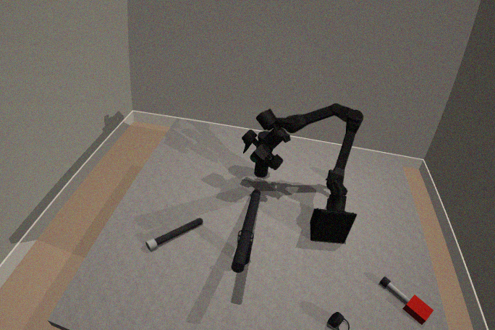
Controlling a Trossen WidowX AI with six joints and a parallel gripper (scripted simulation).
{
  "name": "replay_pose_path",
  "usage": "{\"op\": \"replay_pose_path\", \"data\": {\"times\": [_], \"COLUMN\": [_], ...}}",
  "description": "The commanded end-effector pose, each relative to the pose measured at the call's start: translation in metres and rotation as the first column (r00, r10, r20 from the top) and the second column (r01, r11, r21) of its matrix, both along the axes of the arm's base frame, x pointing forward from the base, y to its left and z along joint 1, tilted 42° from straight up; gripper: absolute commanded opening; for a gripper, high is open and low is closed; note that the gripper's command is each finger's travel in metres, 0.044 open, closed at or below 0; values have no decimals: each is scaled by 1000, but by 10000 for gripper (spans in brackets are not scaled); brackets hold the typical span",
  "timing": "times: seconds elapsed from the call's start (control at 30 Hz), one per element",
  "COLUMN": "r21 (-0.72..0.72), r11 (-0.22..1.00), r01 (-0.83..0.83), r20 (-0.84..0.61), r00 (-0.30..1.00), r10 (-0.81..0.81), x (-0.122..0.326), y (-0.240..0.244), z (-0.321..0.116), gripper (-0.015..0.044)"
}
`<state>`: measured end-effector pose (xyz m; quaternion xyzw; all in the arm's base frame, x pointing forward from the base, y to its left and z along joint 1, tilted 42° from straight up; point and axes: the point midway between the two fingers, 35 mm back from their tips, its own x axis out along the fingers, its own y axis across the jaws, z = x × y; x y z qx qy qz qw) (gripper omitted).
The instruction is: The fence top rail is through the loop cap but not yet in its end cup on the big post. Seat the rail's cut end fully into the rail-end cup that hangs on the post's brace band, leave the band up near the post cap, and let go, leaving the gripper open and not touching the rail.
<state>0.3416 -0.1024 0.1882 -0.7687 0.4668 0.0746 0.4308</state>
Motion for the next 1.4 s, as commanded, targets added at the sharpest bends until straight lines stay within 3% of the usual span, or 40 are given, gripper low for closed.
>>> {"op": "replay_pose_path", "data": {"times": [0.0, 0.4, 0.47, 0.53, 1.37], "r21": [0, 0, 0, -1, -6], "r11": [1000, 1000, 1000, 1000, 994], "r01": [-9, -9, -9, -19, -107], "r20": [-13, -13, -13, -22, -101], "r00": [1000, 1000, 1000, 1000, 989], "r10": [9, 9, 9, 19, 106], "x": [2, 2, 2, 1, -10], "y": [0, 0, 0, 0, 1], "z": [-5, -5, -5, -5, -7], "gripper": [387, 72, 59, 7, 0]}}
